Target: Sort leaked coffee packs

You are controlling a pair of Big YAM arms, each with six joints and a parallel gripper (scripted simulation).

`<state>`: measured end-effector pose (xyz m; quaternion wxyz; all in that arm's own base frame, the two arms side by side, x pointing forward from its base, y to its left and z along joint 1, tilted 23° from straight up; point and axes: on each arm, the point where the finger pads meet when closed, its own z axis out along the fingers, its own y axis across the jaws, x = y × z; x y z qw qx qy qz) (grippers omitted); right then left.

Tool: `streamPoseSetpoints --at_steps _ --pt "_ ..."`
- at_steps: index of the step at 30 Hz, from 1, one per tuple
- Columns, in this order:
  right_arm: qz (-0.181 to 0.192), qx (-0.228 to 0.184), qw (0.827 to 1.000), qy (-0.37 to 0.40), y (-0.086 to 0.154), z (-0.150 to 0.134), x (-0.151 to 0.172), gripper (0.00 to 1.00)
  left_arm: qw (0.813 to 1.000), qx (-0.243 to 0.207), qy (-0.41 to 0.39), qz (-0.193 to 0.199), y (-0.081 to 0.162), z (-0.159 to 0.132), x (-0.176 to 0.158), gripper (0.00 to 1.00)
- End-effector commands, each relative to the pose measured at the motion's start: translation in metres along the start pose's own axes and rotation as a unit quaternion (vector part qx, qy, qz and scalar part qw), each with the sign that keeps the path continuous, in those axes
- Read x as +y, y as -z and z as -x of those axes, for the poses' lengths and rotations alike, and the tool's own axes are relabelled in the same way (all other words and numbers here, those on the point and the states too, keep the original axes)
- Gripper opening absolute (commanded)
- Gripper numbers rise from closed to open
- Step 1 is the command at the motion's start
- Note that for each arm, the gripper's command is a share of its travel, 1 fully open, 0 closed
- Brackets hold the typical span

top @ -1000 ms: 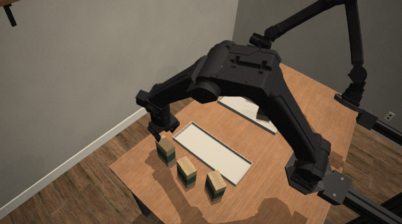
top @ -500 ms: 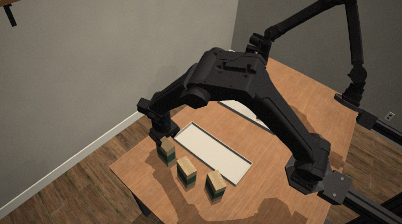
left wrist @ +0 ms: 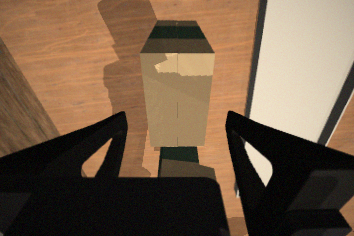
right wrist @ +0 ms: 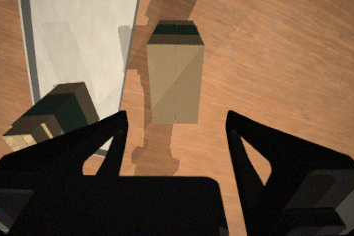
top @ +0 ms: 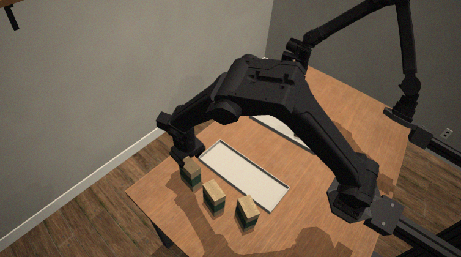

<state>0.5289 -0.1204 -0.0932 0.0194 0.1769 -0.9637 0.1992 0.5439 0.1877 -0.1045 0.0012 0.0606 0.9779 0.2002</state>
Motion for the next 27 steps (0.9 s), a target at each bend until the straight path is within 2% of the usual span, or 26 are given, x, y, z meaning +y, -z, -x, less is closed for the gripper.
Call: streamPoseSetpoints --at_steps 1,5,6,9,19,21,22,24,27 --pt "-0.005 -0.010 1.000 -0.006 0.007 0.009 -0.006 0.76 1.000 -0.014 0.003 0.004 0.009 0.013 0.006 0.76" --pt "-0.005 -0.010 1.000 -0.006 0.007 0.009 -0.006 0.76 1.000 -0.014 0.003 0.004 0.009 0.013 0.006 0.76" --pt "-0.005 -0.010 1.000 -0.006 0.007 0.009 -0.006 0.76 1.000 -0.020 0.002 0.006 0.006 0.021 0.009 0.76" --pt "-0.005 -0.010 1.000 -0.006 0.007 0.009 -0.006 0.76 1.000 -0.015 0.007 0.005 -0.006 0.016 0.013 0.76" --pt "-0.005 -0.010 1.000 -0.006 0.007 0.009 -0.006 0.76 1.000 -0.014 0.006 0.005 -0.020 0.016 0.013 0.76" --pt "-0.005 -0.010 1.000 -0.006 0.007 0.009 -0.006 0.76 1.000 -0.014 0.006 0.005 -0.020 0.016 0.013 0.76" --pt "-0.005 -0.010 1.000 -0.006 0.007 0.009 -0.006 0.76 1.000 -0.021 0.011 0.008 -0.008 0.019 0.021 0.76" --pt "-0.005 -0.010 1.000 -0.006 0.007 0.009 -0.006 0.76 1.000 -0.014 0.007 0.005 -0.024 0.016 0.013 0.76" --pt "-0.005 -0.010 1.000 -0.006 0.007 0.009 -0.006 0.76 1.000 -0.013 0.006 0.004 -0.028 0.015 0.013 0.76"
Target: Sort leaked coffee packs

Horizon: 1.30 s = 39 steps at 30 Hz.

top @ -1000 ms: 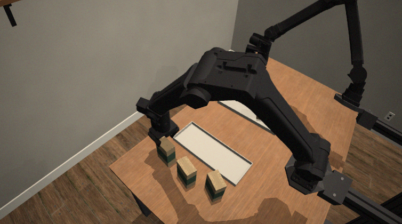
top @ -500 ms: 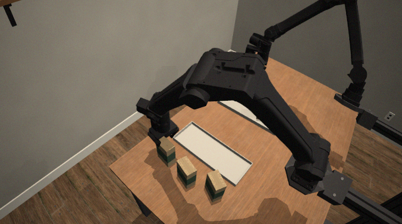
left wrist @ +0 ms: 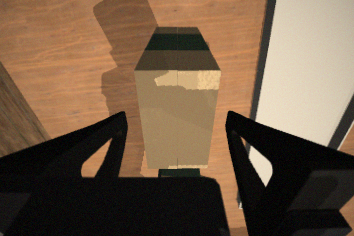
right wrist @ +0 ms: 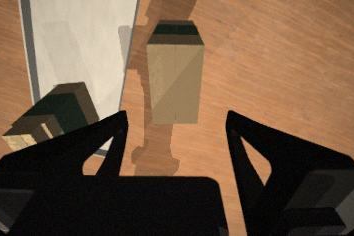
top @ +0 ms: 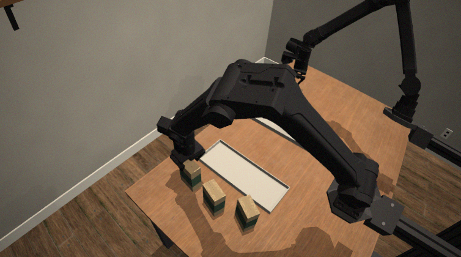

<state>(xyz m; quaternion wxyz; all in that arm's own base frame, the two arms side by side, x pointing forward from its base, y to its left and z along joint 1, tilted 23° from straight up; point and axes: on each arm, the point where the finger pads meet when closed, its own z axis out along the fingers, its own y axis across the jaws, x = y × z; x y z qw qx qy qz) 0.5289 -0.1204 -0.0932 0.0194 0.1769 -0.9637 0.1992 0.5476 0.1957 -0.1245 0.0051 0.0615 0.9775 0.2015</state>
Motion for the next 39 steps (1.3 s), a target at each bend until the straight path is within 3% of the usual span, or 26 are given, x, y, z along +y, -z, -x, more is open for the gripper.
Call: streamPoseSetpoints --at_steps 1,9,12,14,18,20,21,32,33,39 --pt "-0.005 -0.010 1.000 -0.006 0.007 0.009 -0.006 0.76 1.000 -0.009 0.006 0.003 -0.008 0.012 0.013 0.76" --pt "-0.005 -0.010 1.000 -0.006 0.007 0.009 -0.006 0.76 1.000 -0.009 0.006 0.003 -0.019 0.012 0.013 0.76" --pt "-0.005 -0.010 1.000 -0.006 0.007 0.009 -0.006 0.76 1.000 -0.016 0.011 0.006 -0.009 0.016 0.019 0.76" --pt "-0.005 -0.010 1.000 -0.006 0.007 0.009 -0.006 0.76 1.000 -0.010 0.007 0.003 -0.023 0.012 0.013 0.76" --pt "-0.005 -0.010 1.000 -0.006 0.007 0.009 -0.006 0.76 1.000 -0.008 0.006 0.003 -0.029 0.011 0.012 0.76" --pt "-0.005 -0.010 1.000 -0.006 0.007 0.009 -0.006 0.76 1.000 -0.005 0.006 0.001 -0.029 0.010 0.011 0.76" --pt "-0.005 -0.010 1.000 -0.006 0.007 0.009 -0.006 0.76 1.000 -0.009 0.003 0.003 -0.018 0.011 0.005 0.76" --pt "-0.005 -0.010 1.000 -0.006 0.007 0.009 -0.006 0.76 1.000 -0.009 0.003 0.003 -0.018 0.011 0.005 0.76" --pt "-0.005 -0.010 1.000 -0.006 0.007 0.009 -0.006 0.76 1.000 -0.009 0.003 0.003 -0.018 0.011 0.005 0.23" --pt "-0.005 -0.010 1.000 -0.006 0.007 0.009 -0.006 0.76 1.000 -0.009 0.003 0.003 -0.018 0.011 0.005 0.23"
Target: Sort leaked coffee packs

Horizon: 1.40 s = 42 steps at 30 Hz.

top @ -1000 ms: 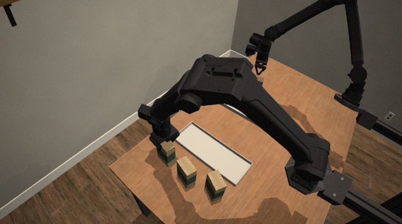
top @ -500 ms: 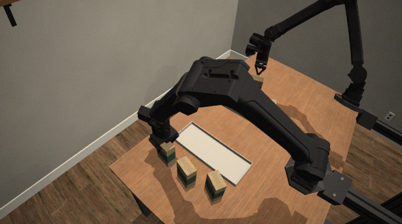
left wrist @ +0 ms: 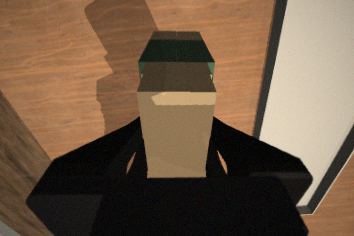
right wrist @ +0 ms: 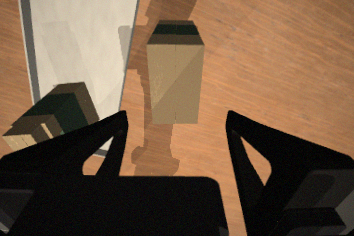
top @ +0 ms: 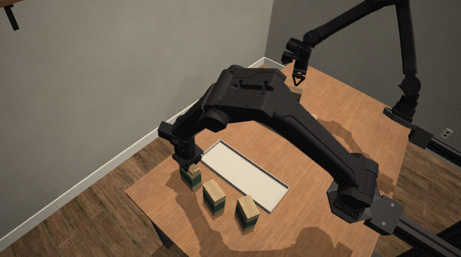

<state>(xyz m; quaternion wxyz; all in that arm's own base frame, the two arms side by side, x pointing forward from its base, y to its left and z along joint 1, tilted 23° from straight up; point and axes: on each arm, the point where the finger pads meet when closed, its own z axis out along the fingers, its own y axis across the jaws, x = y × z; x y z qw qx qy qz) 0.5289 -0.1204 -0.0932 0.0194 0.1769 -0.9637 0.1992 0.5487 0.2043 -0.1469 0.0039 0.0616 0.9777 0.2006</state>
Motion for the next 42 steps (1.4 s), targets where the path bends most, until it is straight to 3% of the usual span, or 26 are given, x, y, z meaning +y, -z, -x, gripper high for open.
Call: streamPoseSetpoints --at_steps 1,29,31,34,42 --pt "-0.005 -0.010 1.000 -0.006 0.007 0.009 -0.006 0.76 1.000 -0.010 0.003 0.004 0.006 0.010 0.006 0.23" --pt "-0.005 -0.010 1.000 -0.006 0.007 0.009 -0.006 0.76 1.000 -0.010 0.003 0.004 0.006 0.010 0.006 0.23" --pt "-0.005 -0.010 1.000 -0.006 0.007 0.009 -0.006 0.76 1.000 -0.013 0.008 0.005 0.020 0.011 0.012 0.23" --pt "-0.005 -0.010 1.000 -0.006 0.007 0.009 -0.006 0.76 1.000 -0.010 0.000 0.002 0.027 0.008 -0.001 0.23" --pt "-0.005 -0.010 1.000 -0.006 0.007 0.009 -0.006 0.76 1.000 -0.016 0.002 0.005 0.042 0.015 0.003 0.23"
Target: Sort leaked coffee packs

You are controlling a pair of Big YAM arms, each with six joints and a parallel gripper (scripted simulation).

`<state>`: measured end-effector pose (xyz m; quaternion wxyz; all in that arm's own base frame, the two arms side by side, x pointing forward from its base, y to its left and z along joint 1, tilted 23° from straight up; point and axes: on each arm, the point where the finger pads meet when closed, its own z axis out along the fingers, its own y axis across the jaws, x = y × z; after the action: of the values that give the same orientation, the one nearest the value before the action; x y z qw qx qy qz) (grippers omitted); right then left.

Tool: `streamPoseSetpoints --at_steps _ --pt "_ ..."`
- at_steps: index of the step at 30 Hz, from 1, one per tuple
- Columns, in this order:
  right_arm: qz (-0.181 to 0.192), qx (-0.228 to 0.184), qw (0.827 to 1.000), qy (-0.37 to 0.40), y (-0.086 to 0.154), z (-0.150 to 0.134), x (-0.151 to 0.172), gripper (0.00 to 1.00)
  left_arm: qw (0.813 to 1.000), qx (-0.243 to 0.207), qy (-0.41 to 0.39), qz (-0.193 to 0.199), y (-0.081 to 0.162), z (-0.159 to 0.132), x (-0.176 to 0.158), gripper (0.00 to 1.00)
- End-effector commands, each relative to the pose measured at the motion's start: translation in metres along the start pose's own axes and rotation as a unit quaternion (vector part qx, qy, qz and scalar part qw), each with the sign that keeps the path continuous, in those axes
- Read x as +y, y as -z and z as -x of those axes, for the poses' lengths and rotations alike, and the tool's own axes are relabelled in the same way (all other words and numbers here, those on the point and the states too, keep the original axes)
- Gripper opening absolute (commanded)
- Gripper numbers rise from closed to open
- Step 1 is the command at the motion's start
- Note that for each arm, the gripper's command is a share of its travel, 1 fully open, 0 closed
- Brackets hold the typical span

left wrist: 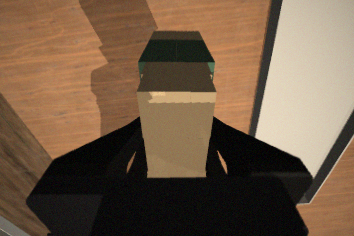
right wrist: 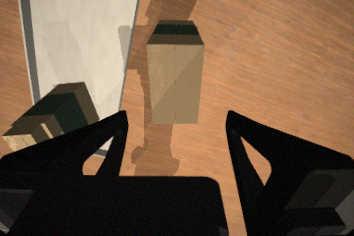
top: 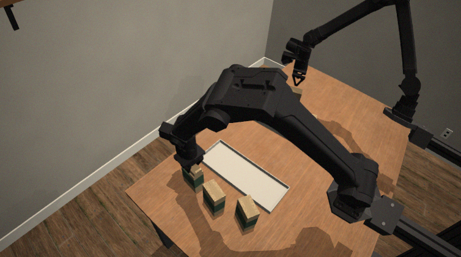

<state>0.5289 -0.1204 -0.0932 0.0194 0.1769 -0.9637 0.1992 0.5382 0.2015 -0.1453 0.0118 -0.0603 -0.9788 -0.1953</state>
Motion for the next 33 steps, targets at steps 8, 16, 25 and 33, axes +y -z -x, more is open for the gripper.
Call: streamPoseSetpoints --at_steps 8,16,25,33 --pt "-0.005 -0.010 1.000 -0.006 0.007 0.009 -0.006 0.76 1.000 -0.025 0.001 0.010 0.052 0.016 0.002 0.23" --pt "-0.005 -0.010 1.000 -0.006 0.007 0.009 -0.006 0.76 1.000 -0.025 0.002 0.010 0.064 0.015 0.001 0.23" --pt "-0.005 -0.010 1.000 -0.006 0.007 0.009 -0.006 0.76 0.999 -0.035 0.004 0.013 0.072 0.022 0.005 0.23" --pt "-0.005 -0.010 1.000 -0.006 0.007 0.009 -0.006 0.76 0.999 -0.035 0.004 0.013 0.072 0.022 0.005 0.23"
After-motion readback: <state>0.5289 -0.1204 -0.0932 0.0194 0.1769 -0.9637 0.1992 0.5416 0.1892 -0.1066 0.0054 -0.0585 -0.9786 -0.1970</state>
